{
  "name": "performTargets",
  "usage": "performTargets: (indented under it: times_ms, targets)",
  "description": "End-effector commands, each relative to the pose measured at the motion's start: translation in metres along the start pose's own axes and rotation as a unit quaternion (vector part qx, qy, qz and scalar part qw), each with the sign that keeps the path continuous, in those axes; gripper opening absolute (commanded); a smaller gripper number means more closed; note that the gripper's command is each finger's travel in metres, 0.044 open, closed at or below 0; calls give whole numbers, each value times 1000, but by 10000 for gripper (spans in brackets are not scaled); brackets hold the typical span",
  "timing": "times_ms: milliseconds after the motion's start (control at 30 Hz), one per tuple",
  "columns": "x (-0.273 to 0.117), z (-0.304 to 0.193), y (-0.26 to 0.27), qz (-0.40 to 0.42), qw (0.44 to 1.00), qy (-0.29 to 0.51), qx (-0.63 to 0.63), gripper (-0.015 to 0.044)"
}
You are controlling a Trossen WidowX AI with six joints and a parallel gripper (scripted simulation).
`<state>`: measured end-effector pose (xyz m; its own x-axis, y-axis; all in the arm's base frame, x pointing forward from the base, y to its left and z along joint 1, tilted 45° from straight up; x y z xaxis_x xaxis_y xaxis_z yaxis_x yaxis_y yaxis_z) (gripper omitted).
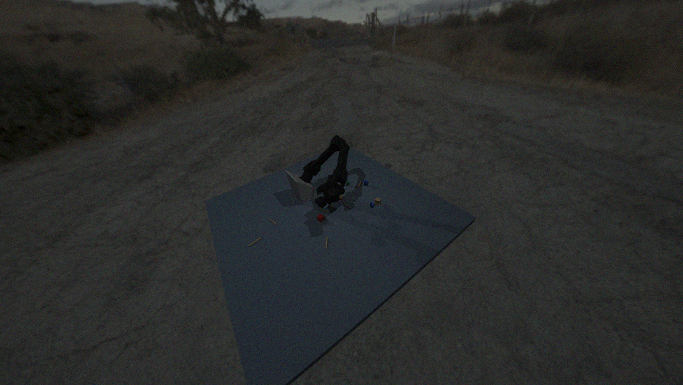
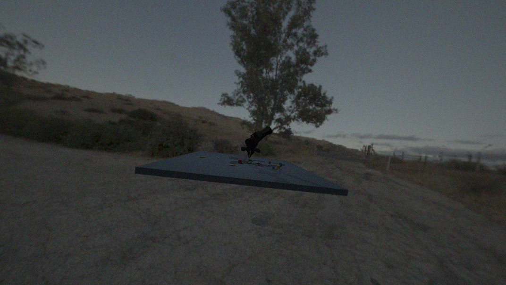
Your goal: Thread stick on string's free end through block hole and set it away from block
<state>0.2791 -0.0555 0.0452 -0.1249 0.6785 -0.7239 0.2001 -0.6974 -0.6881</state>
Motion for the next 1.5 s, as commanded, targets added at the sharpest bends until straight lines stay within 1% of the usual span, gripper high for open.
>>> performTargets:
  times_ms: [0, 1467]
  targets:
    - [1, -4, 3, -2, 1000, 2, 3, 0]
    - [-15, -48, 25, 10, 999, 41, 7, 0]
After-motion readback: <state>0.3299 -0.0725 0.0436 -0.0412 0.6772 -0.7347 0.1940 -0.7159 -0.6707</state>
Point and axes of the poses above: the point midway between the two fingers, 35 mm back from their tips, its own x axis out along the fingers, its own y axis across the jaws, z = x × y, the point moved 5 cm from there along -x, back along the fingers, and after that the axes turned 11 degrees about -x, right-handed, at the moved point
